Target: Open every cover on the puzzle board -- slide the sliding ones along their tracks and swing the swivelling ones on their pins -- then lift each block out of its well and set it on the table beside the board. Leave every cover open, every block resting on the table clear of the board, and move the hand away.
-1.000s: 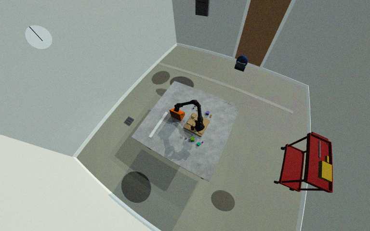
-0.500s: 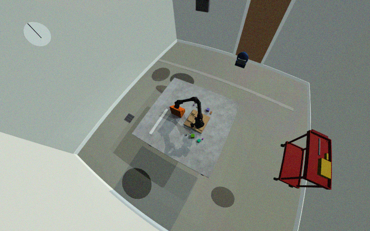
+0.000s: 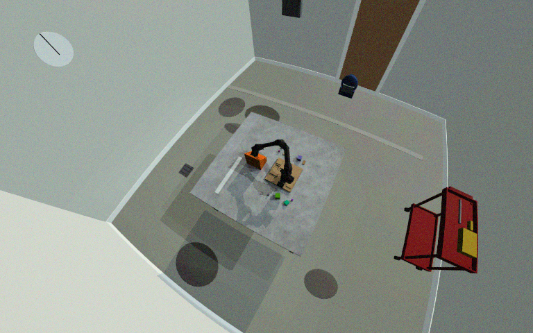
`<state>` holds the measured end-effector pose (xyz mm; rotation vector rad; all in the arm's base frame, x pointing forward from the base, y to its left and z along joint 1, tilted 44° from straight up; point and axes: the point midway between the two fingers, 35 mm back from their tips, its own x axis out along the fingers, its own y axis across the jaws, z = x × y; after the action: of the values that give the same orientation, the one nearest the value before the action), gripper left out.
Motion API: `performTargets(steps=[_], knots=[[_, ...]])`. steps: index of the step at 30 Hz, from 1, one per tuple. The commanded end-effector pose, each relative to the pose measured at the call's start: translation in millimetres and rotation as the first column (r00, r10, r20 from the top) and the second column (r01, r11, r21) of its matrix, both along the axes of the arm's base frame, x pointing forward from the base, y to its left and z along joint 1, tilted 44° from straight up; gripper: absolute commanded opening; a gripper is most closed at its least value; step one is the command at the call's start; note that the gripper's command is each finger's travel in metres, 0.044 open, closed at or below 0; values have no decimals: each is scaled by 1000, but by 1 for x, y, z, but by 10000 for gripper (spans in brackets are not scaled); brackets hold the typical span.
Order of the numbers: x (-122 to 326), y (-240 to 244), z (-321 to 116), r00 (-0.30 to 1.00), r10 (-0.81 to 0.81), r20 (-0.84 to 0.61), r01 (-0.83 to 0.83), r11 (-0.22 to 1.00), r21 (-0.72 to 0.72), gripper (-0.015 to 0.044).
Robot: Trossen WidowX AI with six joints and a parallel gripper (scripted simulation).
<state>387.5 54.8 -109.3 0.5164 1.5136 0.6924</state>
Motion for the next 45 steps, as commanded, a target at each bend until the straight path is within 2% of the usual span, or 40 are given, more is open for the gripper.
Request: performTargets(steps=[1,2,7,20,34,45], knots=[[0,-3,4,841,382,383,-397,917,-43,0],[0,-1,1,998,49,47,-49,999,4,26],[1,-6,6,984,127,124,-128,992,3,144],[3,-21,22,871,348,347,-359,933,-33,144],[4,-38,41,642,536,548,-568,813,-129,144],[4,-32,34,613,551,566,-587,797,-141,144]])
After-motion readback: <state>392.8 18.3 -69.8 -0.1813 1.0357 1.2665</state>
